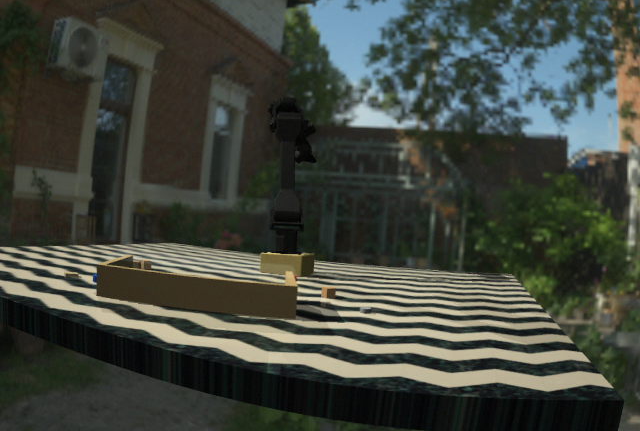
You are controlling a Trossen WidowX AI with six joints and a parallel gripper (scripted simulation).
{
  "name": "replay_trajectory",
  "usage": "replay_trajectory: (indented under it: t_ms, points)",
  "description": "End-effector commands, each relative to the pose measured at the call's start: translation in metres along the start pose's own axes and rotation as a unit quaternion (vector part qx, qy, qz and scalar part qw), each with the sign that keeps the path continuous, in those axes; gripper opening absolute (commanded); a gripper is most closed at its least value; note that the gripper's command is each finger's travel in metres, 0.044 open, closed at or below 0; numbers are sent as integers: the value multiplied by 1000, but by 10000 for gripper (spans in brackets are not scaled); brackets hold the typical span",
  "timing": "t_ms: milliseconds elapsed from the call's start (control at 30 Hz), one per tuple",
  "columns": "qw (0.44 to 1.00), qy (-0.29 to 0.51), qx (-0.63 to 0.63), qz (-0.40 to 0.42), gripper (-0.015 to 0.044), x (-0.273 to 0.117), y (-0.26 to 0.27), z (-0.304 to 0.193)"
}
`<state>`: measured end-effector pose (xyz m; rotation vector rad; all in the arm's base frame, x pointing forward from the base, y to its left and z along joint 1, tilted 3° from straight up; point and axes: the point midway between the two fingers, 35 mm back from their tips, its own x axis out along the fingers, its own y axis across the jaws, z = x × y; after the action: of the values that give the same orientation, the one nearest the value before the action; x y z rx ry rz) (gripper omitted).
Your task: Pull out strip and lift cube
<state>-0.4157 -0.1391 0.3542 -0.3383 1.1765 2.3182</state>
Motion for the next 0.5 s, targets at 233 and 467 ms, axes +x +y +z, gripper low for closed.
replay_trajectory:
  t_ms: [233, 467]
  points:
    - [982, 118, -112, 92, 400, -77, 10, -86]
    - [925, 231, -230, 197, 400, -172, -9, -162]
